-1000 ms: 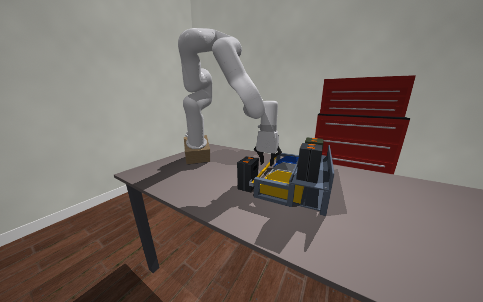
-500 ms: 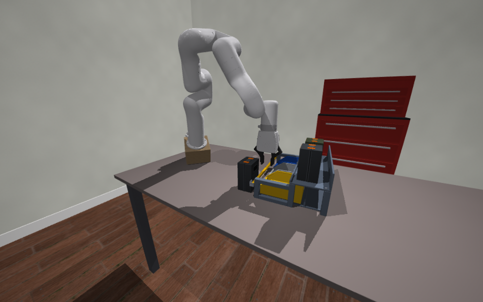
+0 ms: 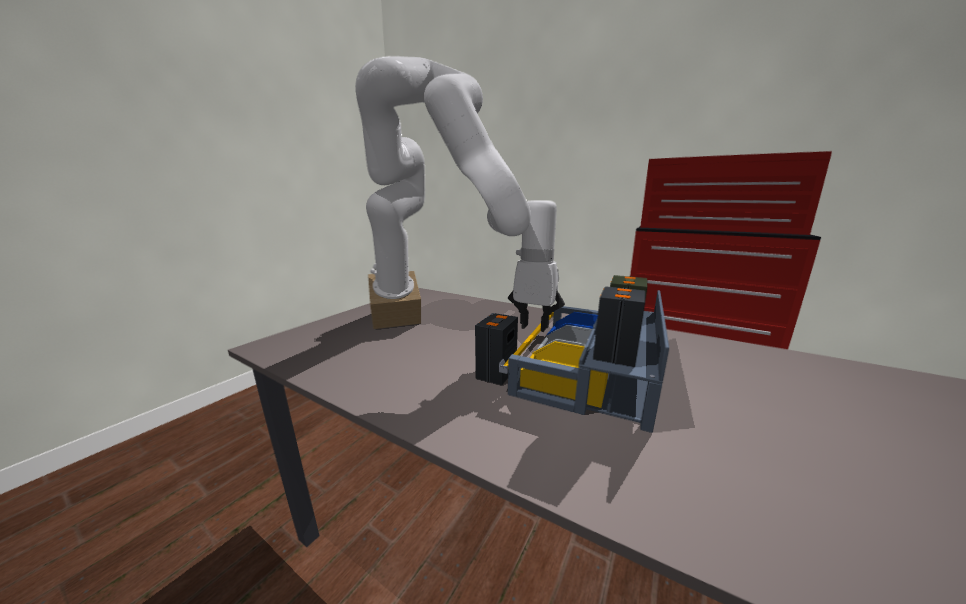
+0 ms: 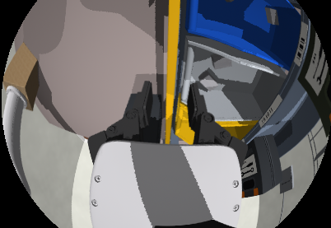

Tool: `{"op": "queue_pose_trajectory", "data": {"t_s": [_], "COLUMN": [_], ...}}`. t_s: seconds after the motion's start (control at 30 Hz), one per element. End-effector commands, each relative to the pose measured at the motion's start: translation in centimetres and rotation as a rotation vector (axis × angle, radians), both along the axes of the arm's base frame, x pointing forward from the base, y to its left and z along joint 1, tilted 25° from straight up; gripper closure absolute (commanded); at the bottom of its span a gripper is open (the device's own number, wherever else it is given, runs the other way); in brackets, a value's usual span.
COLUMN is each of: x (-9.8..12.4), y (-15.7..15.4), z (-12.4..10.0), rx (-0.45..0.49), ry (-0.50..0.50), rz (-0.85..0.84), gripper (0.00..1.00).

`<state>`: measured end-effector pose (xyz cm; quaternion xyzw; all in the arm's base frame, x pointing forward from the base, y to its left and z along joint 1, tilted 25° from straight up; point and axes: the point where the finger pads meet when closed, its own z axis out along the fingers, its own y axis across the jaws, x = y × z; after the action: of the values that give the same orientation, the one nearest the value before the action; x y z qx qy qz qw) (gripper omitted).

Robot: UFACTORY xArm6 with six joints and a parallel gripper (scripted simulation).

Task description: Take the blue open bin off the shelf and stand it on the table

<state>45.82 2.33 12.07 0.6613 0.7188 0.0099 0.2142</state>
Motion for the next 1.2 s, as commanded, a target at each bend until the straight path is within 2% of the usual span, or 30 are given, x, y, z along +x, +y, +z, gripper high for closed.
{"op": "queue_pose_trajectory", "data": {"t_s": [0.0, 0.23, 0.63, 0.8, 1.17], "x": [0.1, 0.4, 0.4, 0.7, 0.7], "y": [0.0, -0.2, -0.2, -0.5, -0.5], "z": [0.1, -0.8, -0.8, -1.7, -1.7], "rx": [0.001, 0.001, 0.001, 0.001, 0.001], "ry": [-0.003, -0.003, -0.003, -0.003, -0.003], "rz": [0.001, 0.001, 0.001, 0.001, 0.001], "gripper": [0.53, 0.53, 0.53, 0.53, 0.53]}}
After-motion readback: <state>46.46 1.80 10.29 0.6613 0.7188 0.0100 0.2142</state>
